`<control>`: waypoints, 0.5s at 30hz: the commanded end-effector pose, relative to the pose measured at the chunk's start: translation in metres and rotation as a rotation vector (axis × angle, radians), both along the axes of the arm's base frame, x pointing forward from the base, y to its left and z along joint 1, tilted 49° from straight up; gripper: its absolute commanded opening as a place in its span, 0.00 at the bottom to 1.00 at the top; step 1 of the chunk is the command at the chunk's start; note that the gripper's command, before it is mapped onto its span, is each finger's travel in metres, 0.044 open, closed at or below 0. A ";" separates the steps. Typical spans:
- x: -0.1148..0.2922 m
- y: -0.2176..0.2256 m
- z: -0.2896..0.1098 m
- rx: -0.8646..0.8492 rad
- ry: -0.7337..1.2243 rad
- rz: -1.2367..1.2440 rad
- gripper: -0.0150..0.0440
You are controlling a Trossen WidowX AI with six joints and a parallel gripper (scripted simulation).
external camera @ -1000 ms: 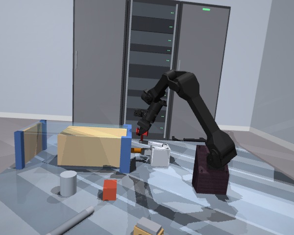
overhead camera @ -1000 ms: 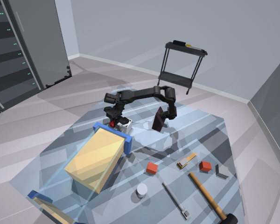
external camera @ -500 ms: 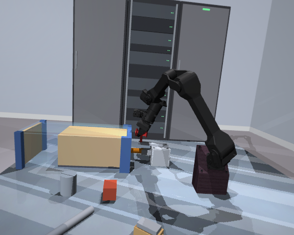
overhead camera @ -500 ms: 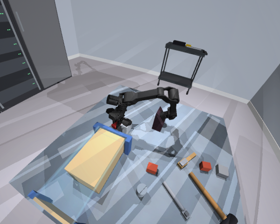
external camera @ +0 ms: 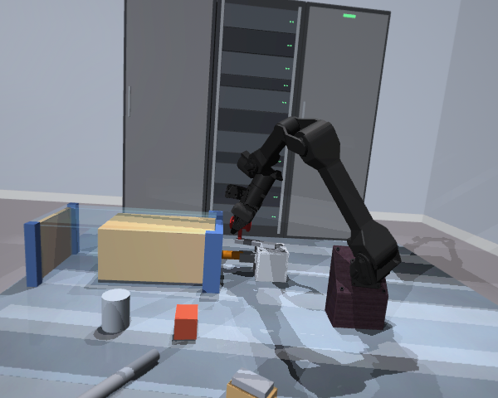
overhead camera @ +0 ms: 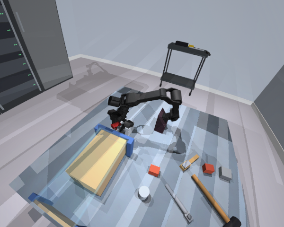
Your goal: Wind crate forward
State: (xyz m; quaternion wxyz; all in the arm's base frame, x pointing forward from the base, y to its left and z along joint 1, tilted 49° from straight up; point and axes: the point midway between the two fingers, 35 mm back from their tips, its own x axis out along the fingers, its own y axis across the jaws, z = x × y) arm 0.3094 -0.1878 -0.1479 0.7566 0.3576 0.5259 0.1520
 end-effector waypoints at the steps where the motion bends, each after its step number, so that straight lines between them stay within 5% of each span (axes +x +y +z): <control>1: 0.000 0.001 0.000 0.004 -0.001 0.000 0.97; 15: 0.000 -0.048 0.045 -0.002 0.002 0.000 1.00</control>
